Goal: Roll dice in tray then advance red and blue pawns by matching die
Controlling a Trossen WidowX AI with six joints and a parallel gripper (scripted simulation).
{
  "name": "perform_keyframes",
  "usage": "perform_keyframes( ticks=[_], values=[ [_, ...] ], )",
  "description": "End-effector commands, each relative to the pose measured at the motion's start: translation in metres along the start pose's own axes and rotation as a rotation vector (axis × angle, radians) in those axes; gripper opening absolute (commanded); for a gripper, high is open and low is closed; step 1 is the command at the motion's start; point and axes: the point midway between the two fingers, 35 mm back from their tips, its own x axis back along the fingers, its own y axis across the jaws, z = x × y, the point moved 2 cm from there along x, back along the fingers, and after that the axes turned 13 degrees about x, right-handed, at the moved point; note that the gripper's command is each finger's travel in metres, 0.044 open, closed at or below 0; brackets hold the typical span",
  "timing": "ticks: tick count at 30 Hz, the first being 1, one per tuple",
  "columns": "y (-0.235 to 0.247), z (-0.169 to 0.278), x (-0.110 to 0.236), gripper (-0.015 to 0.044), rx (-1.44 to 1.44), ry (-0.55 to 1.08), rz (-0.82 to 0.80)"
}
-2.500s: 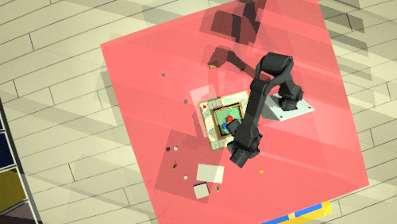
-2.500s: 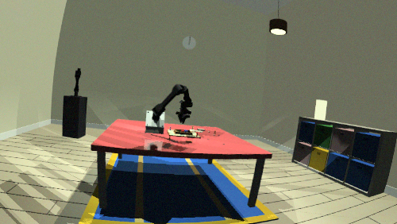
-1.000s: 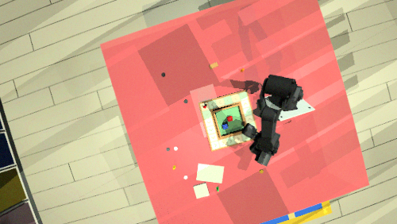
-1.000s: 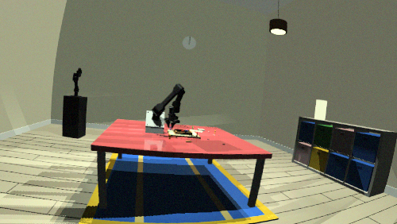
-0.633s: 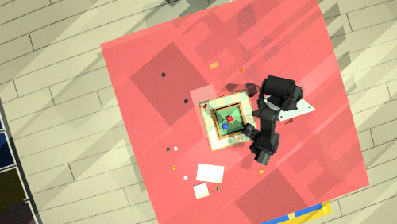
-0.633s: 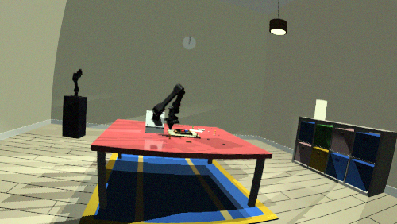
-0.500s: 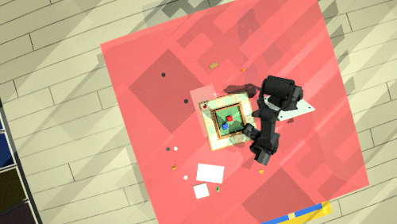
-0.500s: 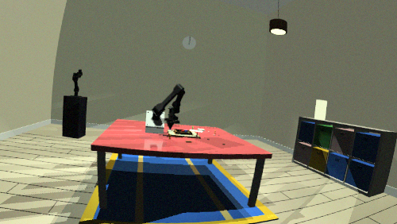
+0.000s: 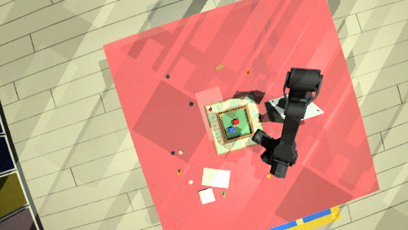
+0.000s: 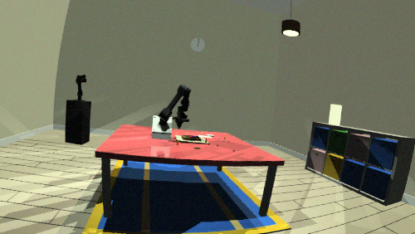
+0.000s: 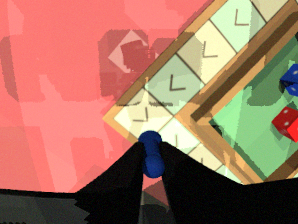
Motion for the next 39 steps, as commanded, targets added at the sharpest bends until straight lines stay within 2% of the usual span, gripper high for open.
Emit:
perform_keyframes(
  ticks=[1, 7, 12, 39],
  values=[
    [0.002, 0.002, 0.028, 0.0000, -0.003, 0.000, -0.006],
    [0.004, 0.010, 0.062, 0.0000, -0.004, 0.005, -0.004],
    [-0.001, 0.012, 0.062, 0.0000, 0.030, 0.000, -0.008],
    [-0.077, 0.065, 0.042, 0.0000, 0.618, -0.072, -0.022]
  ],
)
